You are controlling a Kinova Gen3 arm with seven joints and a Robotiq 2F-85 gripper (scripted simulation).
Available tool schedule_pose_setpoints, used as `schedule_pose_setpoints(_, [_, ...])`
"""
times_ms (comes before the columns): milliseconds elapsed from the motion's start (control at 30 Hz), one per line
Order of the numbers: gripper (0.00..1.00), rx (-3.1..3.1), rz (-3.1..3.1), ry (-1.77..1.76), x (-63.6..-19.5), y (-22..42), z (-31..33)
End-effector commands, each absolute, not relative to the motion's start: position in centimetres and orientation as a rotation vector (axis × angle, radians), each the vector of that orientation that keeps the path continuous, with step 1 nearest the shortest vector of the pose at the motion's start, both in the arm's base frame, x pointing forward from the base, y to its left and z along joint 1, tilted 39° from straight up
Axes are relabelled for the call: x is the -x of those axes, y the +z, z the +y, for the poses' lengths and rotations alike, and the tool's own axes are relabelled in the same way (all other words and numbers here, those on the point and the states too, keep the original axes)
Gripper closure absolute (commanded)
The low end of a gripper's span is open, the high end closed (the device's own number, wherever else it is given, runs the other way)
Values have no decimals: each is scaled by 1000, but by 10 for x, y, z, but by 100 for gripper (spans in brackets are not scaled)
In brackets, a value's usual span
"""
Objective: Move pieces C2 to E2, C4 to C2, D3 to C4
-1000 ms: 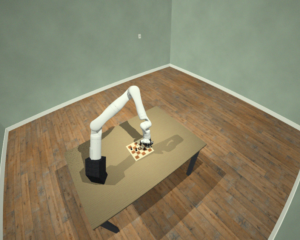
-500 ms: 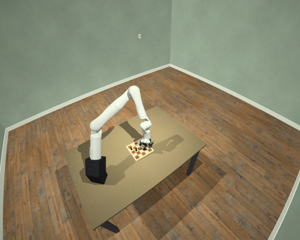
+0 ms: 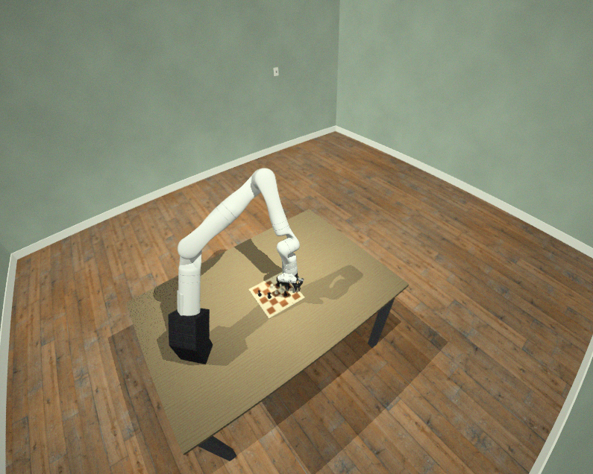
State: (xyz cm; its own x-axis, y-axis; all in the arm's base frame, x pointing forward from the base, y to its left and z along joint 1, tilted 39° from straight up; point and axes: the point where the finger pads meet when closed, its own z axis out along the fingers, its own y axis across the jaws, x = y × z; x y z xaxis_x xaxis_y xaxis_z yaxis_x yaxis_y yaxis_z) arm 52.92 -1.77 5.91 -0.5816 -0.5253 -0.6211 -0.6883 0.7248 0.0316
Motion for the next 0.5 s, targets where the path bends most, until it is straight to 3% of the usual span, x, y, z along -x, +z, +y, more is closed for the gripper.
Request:
schedule_pose_setpoints(0, [66, 913, 2330, 351, -527, 69, -24])
schedule_pose_setpoints(467, [66, 913, 2330, 351, -500, 116, -51])
